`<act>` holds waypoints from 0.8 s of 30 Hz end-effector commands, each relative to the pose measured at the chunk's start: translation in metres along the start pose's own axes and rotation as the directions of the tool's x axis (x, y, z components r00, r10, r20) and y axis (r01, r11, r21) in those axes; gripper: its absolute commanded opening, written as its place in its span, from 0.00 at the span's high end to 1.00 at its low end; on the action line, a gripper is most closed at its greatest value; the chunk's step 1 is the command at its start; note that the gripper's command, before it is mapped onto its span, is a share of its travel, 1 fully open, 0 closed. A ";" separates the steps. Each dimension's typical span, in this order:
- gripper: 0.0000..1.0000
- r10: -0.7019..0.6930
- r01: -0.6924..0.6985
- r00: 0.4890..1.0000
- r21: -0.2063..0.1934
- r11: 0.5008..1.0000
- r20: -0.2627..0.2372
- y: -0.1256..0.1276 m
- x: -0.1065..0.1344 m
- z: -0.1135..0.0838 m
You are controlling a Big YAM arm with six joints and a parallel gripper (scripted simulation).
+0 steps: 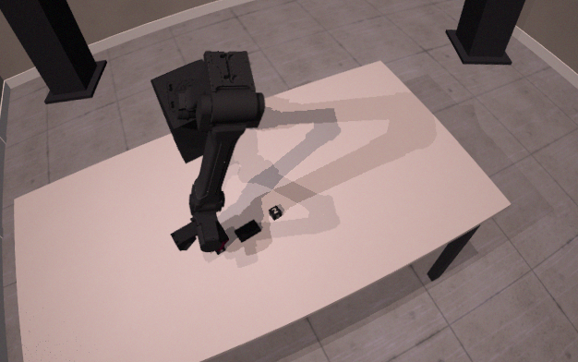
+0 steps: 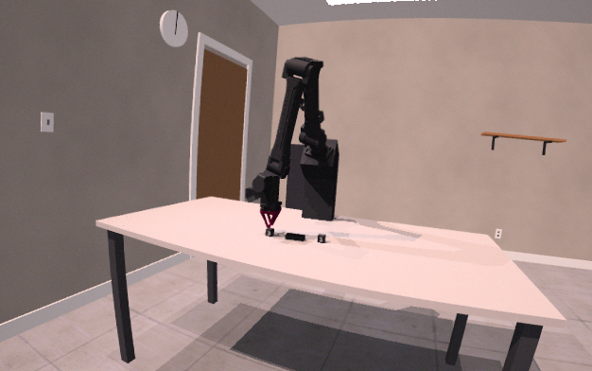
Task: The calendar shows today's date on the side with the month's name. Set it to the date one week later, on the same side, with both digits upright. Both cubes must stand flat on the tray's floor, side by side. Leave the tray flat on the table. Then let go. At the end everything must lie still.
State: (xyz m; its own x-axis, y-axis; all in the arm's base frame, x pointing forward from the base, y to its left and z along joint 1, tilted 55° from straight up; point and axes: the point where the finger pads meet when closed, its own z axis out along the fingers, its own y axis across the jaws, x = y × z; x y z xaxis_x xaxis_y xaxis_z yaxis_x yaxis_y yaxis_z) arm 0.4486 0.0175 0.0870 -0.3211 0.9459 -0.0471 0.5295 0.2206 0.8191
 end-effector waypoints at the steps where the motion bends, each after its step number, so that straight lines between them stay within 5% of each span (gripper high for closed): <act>1: 0.56 0.002 -0.002 1.000 -0.008 1.000 -0.004 0.001 0.006 -0.002; 24: 0.56 0.003 -0.003 1.000 -0.007 1.000 -0.003 0.003 0.004 0.014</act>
State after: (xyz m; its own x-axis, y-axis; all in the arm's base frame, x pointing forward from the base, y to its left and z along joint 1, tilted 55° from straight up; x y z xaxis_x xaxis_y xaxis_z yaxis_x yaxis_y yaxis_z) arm 0.4547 0.0188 0.0826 -0.3195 0.9464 -0.0478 0.5315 0.2207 0.8178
